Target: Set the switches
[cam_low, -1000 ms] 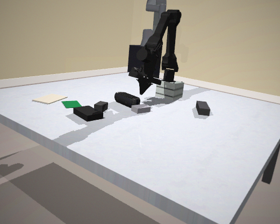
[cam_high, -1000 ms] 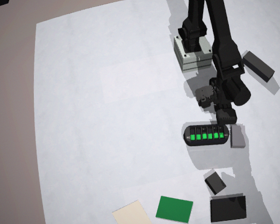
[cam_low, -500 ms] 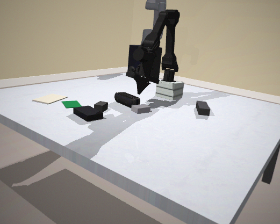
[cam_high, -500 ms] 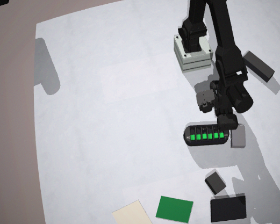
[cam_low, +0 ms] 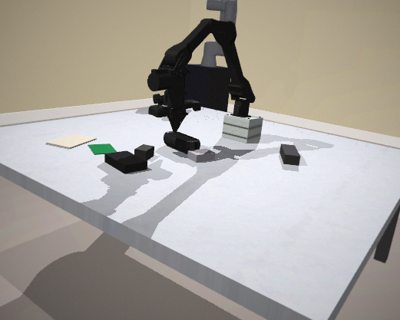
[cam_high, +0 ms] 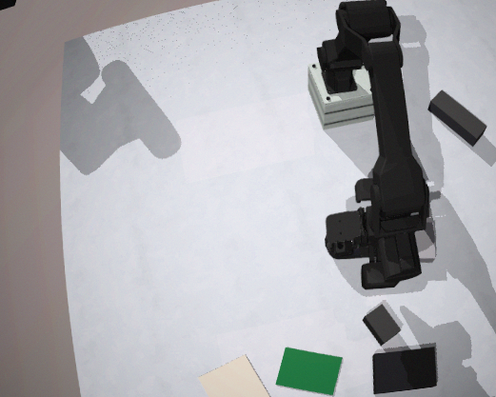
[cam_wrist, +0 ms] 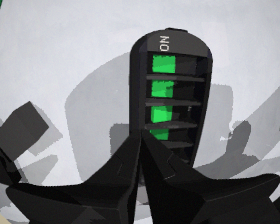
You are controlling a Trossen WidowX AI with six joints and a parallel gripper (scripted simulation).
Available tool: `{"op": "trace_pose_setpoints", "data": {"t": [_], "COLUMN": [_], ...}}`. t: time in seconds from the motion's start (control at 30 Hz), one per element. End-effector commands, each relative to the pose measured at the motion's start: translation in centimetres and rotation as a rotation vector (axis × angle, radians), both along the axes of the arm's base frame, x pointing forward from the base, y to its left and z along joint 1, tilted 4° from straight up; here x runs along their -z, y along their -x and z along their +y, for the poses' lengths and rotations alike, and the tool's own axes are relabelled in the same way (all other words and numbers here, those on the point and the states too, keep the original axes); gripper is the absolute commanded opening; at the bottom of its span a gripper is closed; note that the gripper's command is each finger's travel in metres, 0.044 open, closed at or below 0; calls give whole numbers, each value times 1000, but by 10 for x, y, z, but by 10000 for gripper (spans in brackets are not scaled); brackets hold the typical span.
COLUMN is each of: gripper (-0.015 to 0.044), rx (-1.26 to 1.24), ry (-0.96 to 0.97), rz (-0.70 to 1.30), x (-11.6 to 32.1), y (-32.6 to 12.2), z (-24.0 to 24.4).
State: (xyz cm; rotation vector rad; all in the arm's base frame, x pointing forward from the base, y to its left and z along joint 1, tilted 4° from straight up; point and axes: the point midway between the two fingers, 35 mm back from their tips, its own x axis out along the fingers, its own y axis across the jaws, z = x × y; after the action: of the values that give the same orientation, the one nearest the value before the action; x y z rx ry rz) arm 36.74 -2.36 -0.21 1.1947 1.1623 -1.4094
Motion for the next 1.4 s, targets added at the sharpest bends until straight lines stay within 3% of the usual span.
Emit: {"op": "trace_pose_setpoints", "data": {"t": [0.0, 0.2, 0.67, 1.37], "gripper": [0, 0, 0, 0], "rx": [9, 20, 22, -5], "ry": [-26, -68, -62, 2], "rz": [93, 201, 195, -230], "x": [3, 6, 4, 3], "y": [-11, -19, -21, 49], "z": [-22, -50, -50, 44]}}
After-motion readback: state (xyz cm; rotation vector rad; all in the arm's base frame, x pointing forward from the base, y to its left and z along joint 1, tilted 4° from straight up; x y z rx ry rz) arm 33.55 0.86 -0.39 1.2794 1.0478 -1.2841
